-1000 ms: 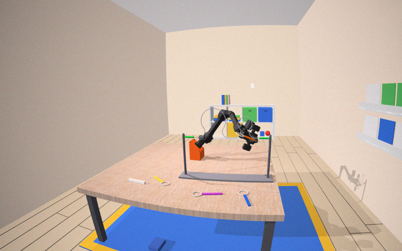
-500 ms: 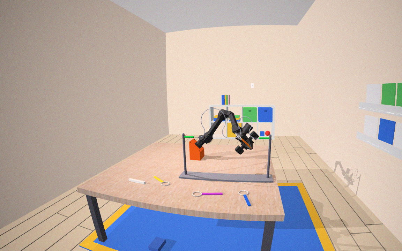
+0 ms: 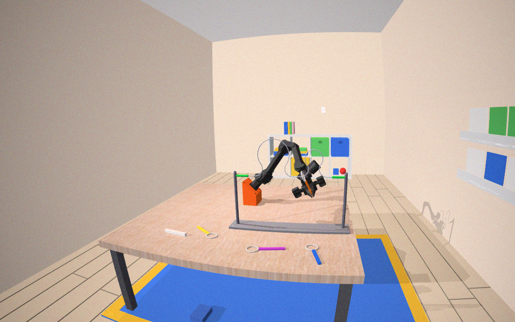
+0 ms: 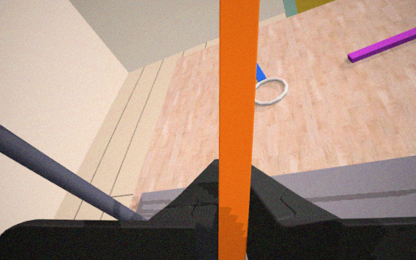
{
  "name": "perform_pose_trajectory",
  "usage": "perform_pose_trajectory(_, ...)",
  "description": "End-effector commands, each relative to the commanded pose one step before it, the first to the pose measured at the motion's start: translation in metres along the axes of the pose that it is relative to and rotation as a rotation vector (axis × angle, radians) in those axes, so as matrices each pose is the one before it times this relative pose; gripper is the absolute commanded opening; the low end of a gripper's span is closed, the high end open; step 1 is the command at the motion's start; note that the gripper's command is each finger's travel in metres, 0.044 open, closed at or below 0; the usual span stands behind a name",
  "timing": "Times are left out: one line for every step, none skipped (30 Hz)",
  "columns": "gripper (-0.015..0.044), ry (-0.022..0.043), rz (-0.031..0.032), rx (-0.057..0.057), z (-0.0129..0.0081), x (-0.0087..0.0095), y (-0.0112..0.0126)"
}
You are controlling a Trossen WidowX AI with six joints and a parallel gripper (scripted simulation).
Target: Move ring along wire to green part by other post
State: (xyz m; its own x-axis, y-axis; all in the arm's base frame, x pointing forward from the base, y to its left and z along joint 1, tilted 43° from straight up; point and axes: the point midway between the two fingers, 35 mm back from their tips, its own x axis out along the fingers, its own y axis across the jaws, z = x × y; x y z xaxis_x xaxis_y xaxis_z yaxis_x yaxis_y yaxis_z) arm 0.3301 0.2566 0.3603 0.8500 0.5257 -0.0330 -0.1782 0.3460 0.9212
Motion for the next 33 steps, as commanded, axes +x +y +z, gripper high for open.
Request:
perform_pose_trajectory(-0.015,0.01133,-0.04103,-0.0794,0.00102,-0.00263,-0.01358)
perform_pose_trajectory(-0.015,0.00215,-0.00962,-0.017,0.00001,-0.0004,-0.00314)
perform_pose_trajectory(-0.015,0.00202,-0.009,-0.0159,0.00004,-0.00039,-0.003)
perform_pose_trajectory(-0.015,0.00191,-0.00851,-0.015,0.00004,-0.00038,-0.00287)
perform_pose_trajectory(-0.015,0.00186,-0.0083,-0.0146,0.00004,-0.00037,-0.00282)
perform_pose_trajectory(-0.015,0.00184,-0.00826,-0.0146,0.00003,-0.00037,-0.00281)
perform_pose_trajectory(-0.015,0.00177,-0.00795,-0.014,0.00004,-0.00036,-0.00276)
perform_pose_trajectory(-0.015,0.00161,-0.00723,-0.0127,0.00006,-0.00036,-0.00259)
perform_pose_trajectory(-0.015,0.00235,-0.01041,-0.0184,0.0001,-0.00054,-0.00381)
perform_pose_trajectory(-0.015,0.00179,-0.00794,-0.014,0.00007,-0.00041,-0.00296)
perform_pose_trajectory(-0.015,0.00147,-0.0066,-0.0116,0.00006,-0.00034,-0.00248)
perform_pose_trajectory(-0.015,0.00126,-0.00574,-0.0101,0.00005,-0.00031,-0.00225)
perform_pose_trajectory(-0.015,0.00105,-0.00483,-0.0085,0.00005,-0.00028,-0.00205)
perform_pose_trajectory(-0.015,0.00097,-0.0045,-0.0079,0.00005,-0.00027,-0.00197)
perform_pose_trajectory(-0.015,0.00096,-0.00445,-0.0078,0.00004,-0.00027,-0.00196)
perform_pose_trajectory(-0.015,0.00096,-0.00446,-0.0078,0.00004,-0.00026,-0.00197)
perform_pose_trajectory(-0.015,0.00085,-0.00398,-0.007,0.00003,-0.00025,-0.00188)
perform_pose_trajectory(-0.015,0.00068,-0.00326,-0.0057,0.00002,-0.00022,-0.00172)
perform_pose_trajectory(-0.015,0.00061,-0.00296,-0.0052,0.00002,-0.00021,-0.00164)
perform_pose_trajectory(-0.015,0.00059,-0.00288,-0.005,0.00001,-0.00021,-0.00162)
perform_pose_trajectory(-0.015,0.00059,-0.00286,-0.005,0.00001,-0.0002,-0.00162)
perform_pose_trajectory(-0.015,0.00051,-0.00254,-0.0045,0.0,-0.00019,-0.00157)
perform_pose_trajectory(-0.015,0.0004,-0.00205,-0.0036,0.0,-0.00018,-0.00146)
perform_pose_trajectory(-0.015,0.00036,-0.00186,-0.0033,-0.00001,-0.00017,-0.0014)
perform_pose_trajectory(-0.015,0.00035,-0.00181,-0.0032,-0.00001,-0.00016,-0.00139)
perform_pose_trajectory(-0.015,0.00034,-0.0018,-0.0031,-0.00001,-0.00016,-0.00139)
perform_pose_trajectory(-0.015,0.00031,-0.00166,-0.0029,-0.00002,-0.00016,-0.00137)
perform_pose_trajectory(-0.015,0.00026,-0.00147,-0.0026,-0.00002,-0.00015,-0.00132)
perform_pose_trajectory(-0.015,0.00024,-0.0014,-0.0024,-0.00002,-0.00015,-0.0013)
perform_pose_trajectory(-0.015,0.00024,-0.00138,-0.0024,-0.00002,-0.00014,-0.0013)
perform_pose_trajectory(-0.015,0.00024,-0.00137,-0.0024,-0.00003,-0.00014,-0.0013)
perform_pose_trajectory(-0.015,0.00025,-0.00145,-0.0025,-0.00003,-0.00014,-0.00132)
perform_pose_trajectory(-0.015,0.00028,-0.00156,-0.0027,-0.00003,-0.00015,-0.00134)
